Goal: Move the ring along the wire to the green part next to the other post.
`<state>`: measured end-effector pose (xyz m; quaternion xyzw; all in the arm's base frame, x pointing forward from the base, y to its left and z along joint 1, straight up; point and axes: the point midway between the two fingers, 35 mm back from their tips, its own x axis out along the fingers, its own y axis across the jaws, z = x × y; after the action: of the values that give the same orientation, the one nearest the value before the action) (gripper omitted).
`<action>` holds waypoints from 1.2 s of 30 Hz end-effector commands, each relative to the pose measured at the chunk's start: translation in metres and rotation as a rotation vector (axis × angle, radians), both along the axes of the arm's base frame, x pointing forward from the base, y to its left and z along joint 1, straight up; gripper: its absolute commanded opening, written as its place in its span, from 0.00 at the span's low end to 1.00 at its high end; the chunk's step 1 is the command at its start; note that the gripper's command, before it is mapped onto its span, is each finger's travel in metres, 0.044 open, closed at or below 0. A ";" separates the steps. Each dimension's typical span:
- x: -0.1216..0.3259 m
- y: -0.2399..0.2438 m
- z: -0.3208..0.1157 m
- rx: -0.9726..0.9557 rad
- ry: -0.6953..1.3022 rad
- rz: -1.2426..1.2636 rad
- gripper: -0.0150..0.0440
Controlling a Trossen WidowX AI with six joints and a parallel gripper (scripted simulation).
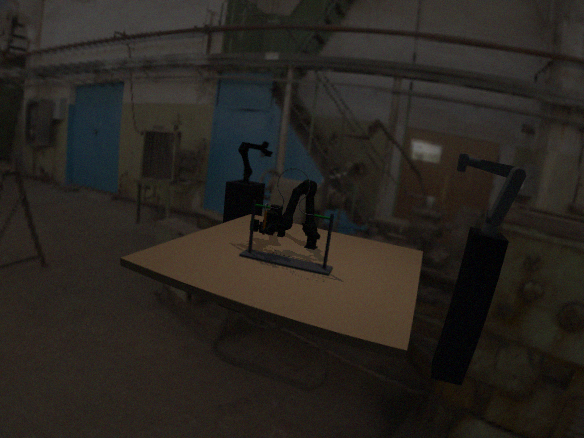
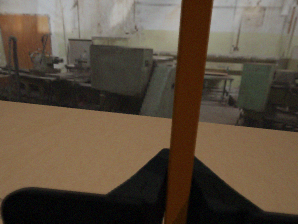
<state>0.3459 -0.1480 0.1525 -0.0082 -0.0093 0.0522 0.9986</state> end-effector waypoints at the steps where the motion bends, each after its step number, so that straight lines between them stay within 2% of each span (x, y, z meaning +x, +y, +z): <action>1: 0.000 0.000 0.002 0.001 -0.002 0.001 0.00; 36: -0.001 0.010 0.001 0.002 -0.001 0.002 0.00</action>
<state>0.3459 -0.1406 0.1521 -0.0067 -0.0080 0.0544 0.9985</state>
